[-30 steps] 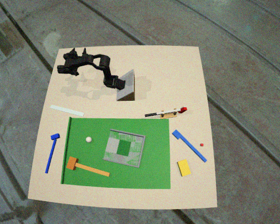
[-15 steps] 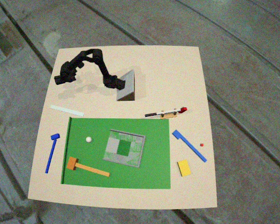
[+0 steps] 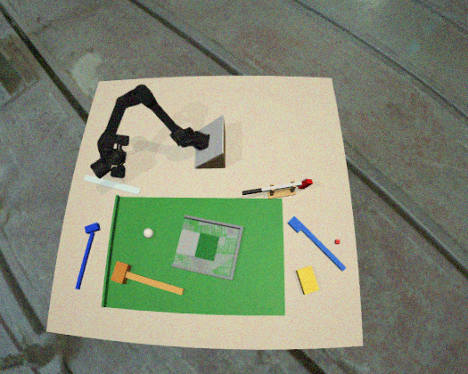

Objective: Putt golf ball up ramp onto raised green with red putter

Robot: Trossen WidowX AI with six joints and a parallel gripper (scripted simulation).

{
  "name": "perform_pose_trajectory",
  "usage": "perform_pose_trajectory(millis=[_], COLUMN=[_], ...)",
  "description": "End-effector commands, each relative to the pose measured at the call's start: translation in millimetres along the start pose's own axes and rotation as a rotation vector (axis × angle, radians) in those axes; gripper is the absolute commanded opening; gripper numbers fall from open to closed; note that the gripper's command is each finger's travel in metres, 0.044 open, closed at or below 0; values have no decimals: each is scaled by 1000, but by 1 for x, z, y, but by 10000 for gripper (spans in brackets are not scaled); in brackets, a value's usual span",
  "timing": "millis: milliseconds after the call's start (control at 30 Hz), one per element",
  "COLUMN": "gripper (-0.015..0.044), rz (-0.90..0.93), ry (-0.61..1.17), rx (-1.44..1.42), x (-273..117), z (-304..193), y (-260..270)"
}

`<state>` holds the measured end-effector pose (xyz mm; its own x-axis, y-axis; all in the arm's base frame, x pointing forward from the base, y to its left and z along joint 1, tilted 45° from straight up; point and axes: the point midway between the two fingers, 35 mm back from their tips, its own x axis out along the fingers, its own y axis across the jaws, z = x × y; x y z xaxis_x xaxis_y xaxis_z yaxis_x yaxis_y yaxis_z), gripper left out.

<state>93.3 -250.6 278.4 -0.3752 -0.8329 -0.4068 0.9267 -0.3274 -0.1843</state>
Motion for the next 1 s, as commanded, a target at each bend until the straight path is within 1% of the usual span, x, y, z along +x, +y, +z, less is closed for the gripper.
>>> perform_pose_trajectory(millis=[0,233,367,500,633,733,867,967], gripper=[440,440,440,440,440,440,440,440], rz=[153,446,586,715,826,895,963,991], ry=[28,37,4,-59,-149,-239,-381,-505], rx=[-188,-690,-1016,-1356,-1696,-1953,-2292,-2544], x=[-20,-80,-122,-168,-212,-242,-274,-291], z=[-17,-81,-132,-190,-253,-301,-364,-410], y=[47,137,169,187,189,178,151,122])
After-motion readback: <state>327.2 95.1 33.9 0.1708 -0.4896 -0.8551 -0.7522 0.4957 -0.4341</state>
